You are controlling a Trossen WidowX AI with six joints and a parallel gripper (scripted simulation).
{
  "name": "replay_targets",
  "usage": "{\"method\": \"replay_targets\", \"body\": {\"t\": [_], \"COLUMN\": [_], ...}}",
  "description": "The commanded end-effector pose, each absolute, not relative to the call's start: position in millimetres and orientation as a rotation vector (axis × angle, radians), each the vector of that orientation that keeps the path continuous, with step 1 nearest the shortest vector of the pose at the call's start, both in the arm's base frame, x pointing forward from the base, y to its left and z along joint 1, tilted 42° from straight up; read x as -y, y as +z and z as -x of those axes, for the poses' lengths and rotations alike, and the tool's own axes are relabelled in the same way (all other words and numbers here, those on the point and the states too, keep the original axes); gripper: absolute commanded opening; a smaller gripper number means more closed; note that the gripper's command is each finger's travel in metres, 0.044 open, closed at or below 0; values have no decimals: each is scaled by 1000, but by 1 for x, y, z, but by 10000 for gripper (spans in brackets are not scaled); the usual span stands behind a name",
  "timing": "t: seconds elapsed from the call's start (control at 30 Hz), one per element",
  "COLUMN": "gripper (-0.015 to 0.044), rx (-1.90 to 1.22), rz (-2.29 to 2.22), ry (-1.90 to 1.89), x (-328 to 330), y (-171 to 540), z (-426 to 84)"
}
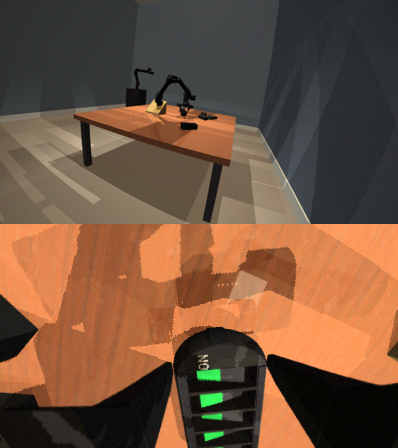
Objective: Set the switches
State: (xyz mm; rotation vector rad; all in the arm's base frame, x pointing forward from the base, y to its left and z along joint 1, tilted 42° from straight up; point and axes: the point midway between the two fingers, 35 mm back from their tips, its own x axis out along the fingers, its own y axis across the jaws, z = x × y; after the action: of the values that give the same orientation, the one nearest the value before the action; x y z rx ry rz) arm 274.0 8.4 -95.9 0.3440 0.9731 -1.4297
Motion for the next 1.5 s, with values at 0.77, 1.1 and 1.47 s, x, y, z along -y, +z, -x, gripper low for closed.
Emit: {"method": "replay_targets", "body": {"t": [0.77, 1.1, 1.47], "gripper": [125, 0, 0], "rx": [-916, -901, -901], "rz": [-450, -460, -460], "ry": [-1273, -1208, -1208], "x": [-52, -51, -46], "y": [-89, -97, -103], "z": [-228, -204, -204]}}
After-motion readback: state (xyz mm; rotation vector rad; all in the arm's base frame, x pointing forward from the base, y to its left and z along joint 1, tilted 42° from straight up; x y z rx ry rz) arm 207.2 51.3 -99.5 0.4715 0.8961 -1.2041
